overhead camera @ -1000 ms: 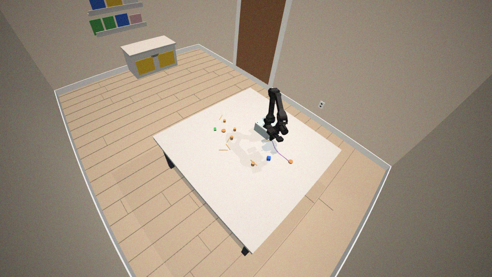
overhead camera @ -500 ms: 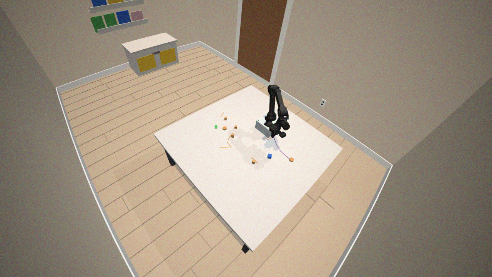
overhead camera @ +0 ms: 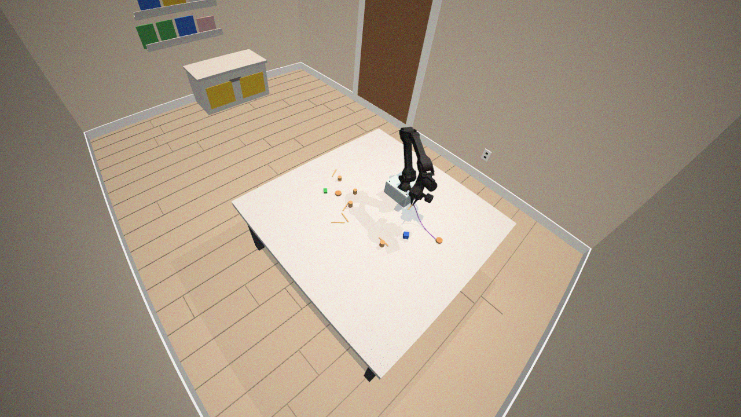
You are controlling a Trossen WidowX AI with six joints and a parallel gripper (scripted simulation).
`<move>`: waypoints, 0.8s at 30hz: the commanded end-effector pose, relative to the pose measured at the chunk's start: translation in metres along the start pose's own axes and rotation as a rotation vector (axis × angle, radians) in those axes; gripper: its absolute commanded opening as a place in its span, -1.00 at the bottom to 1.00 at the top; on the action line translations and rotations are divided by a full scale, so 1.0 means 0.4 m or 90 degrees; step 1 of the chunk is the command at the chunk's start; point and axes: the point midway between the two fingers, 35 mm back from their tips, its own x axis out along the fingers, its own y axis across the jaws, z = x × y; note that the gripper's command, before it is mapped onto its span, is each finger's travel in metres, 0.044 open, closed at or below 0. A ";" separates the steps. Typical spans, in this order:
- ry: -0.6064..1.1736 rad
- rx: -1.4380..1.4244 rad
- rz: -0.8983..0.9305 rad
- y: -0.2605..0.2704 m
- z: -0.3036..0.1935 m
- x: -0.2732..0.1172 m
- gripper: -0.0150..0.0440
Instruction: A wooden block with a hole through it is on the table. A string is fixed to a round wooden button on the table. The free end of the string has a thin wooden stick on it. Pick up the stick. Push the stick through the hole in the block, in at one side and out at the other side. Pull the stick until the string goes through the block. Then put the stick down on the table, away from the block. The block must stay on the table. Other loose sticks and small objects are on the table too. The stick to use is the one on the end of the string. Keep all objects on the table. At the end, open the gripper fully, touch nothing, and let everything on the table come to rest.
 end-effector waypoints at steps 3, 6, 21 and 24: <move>0.000 -0.032 0.012 -0.001 -0.011 -0.003 -0.49; 0.000 -0.041 0.015 0.000 -0.014 -0.004 -0.49; 0.000 -0.235 0.078 0.011 -0.069 -0.022 -0.49; 0.000 -0.235 0.078 0.011 -0.069 -0.022 -0.49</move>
